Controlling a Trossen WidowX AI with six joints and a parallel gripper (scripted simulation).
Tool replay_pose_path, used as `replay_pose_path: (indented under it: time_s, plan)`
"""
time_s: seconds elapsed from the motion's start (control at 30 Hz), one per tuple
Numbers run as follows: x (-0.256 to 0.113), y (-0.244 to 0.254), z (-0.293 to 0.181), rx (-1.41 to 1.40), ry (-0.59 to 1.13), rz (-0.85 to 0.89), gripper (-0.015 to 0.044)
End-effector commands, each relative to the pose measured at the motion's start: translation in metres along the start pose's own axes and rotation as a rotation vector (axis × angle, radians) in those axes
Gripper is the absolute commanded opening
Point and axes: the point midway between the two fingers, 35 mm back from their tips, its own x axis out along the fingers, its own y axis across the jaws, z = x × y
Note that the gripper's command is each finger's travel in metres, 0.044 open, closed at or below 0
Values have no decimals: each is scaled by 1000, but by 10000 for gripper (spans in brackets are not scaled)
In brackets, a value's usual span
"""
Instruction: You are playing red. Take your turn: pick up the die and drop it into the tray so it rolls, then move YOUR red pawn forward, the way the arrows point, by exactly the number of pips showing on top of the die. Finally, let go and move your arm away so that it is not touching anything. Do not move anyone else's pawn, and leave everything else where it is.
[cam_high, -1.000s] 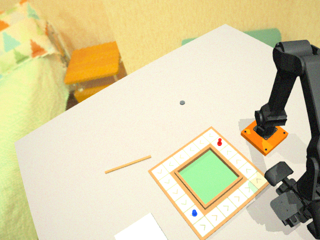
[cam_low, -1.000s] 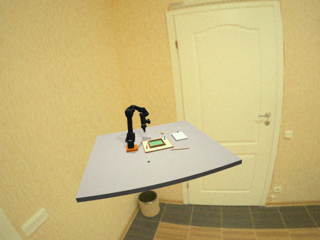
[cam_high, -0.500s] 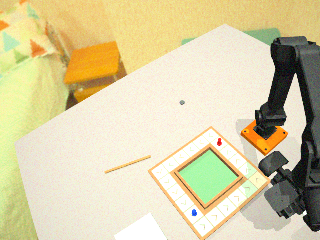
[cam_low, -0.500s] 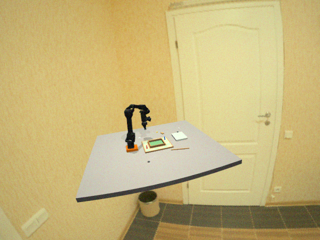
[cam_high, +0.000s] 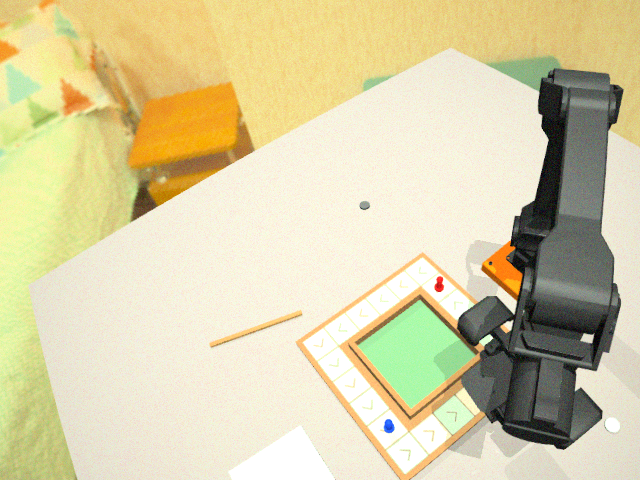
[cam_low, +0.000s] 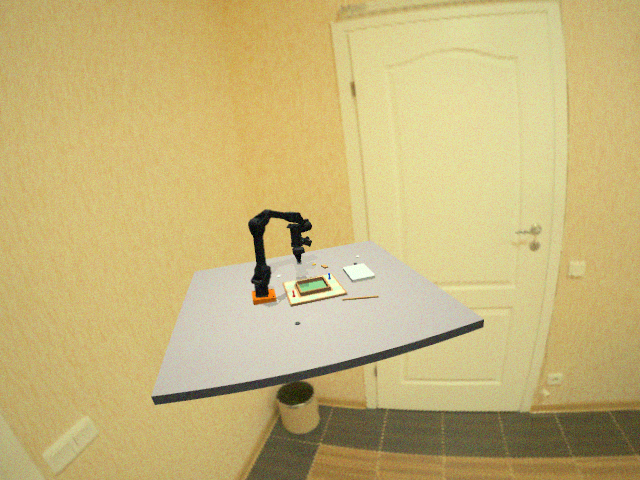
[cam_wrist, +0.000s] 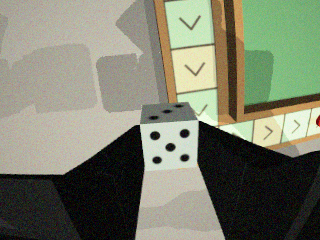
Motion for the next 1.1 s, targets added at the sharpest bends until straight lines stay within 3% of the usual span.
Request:
replay_pose_path:
  time_s: [0.0, 1.07]
  plan:
    - [1, -14, 8, -9, -4, 10, 0]
    - [25, -148, 45, -80, -20, 13, 0]
